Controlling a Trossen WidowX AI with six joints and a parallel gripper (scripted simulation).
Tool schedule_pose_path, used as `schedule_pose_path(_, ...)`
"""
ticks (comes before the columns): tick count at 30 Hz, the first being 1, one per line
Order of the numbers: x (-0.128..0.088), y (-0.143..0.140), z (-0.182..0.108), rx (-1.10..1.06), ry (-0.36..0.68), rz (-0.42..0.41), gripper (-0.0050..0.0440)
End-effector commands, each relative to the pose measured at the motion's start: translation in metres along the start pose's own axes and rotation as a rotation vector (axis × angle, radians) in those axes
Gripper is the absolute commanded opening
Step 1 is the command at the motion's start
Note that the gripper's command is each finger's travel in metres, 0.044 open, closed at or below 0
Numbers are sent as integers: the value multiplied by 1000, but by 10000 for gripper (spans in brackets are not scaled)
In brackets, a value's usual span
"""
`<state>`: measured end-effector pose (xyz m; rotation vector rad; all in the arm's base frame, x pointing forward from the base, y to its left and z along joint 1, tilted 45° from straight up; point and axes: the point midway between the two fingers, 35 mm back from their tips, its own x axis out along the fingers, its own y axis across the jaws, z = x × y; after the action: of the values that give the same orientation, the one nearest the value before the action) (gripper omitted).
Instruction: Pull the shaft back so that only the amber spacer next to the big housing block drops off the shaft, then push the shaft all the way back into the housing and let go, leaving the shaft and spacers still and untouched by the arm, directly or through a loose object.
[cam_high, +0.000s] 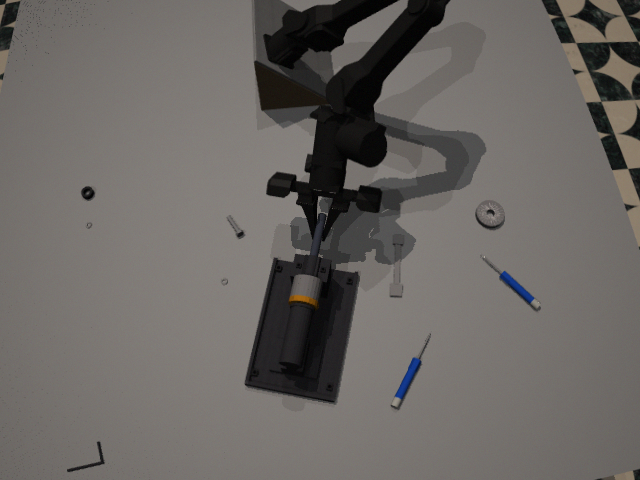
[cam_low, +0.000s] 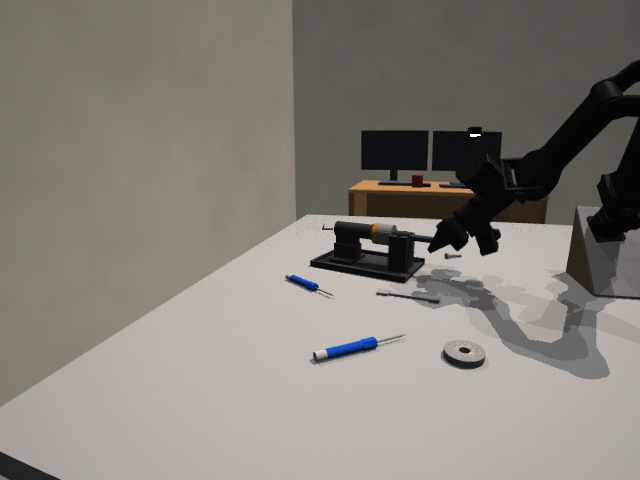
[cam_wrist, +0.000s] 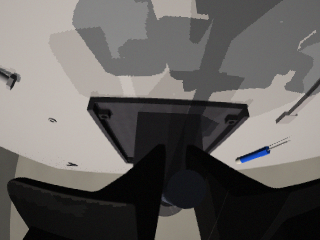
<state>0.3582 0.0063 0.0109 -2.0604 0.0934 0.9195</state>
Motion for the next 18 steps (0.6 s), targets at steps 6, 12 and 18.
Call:
schedule_pose_path(6,-1,0,1,3,0,-1,0)
schedule_pose_path(12,-2,0,1,3,0,-1,0)
schedule_pose_path(18,-2,0,2,3,0,-1,0)
